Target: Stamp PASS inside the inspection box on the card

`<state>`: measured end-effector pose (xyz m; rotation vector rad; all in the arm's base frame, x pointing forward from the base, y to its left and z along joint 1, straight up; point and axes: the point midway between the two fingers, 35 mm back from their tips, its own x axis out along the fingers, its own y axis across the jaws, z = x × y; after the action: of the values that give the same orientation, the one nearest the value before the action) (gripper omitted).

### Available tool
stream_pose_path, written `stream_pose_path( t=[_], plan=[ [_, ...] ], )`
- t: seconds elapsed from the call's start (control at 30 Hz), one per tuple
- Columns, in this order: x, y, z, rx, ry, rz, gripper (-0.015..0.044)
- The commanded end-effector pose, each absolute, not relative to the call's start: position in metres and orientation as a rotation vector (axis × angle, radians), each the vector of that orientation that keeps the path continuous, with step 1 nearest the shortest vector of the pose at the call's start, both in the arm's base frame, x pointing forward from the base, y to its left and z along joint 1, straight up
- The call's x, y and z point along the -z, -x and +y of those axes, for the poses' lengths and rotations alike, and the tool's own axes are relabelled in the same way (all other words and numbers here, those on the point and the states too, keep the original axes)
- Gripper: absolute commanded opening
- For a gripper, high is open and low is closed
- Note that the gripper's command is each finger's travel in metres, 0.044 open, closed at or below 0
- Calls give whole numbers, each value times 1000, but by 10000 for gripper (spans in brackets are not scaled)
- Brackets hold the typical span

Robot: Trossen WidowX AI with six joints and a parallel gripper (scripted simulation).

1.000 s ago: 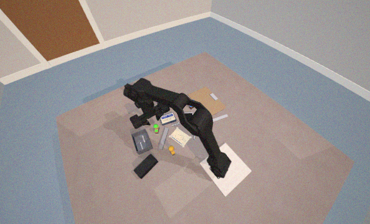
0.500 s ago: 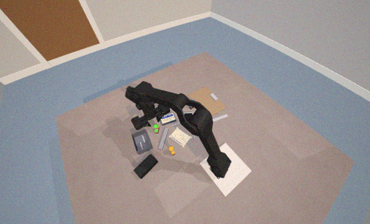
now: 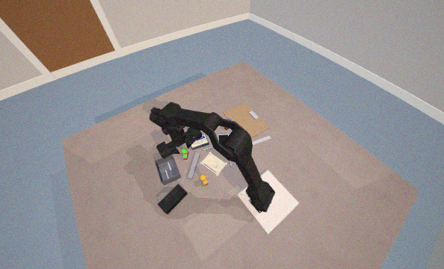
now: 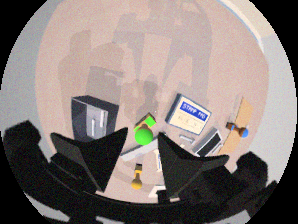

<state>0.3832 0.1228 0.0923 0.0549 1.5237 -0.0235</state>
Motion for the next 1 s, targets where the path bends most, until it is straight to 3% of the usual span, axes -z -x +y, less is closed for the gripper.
stream_pose_path(
  t=[0.0,0.6,0.97],
  plan=[
    [-85,-382,123,20,-53,1531,211],
    [-61,-380,122,20,-52,1531,211],
    [-63,-381,122,24,-54,1527,138]
  ],
)
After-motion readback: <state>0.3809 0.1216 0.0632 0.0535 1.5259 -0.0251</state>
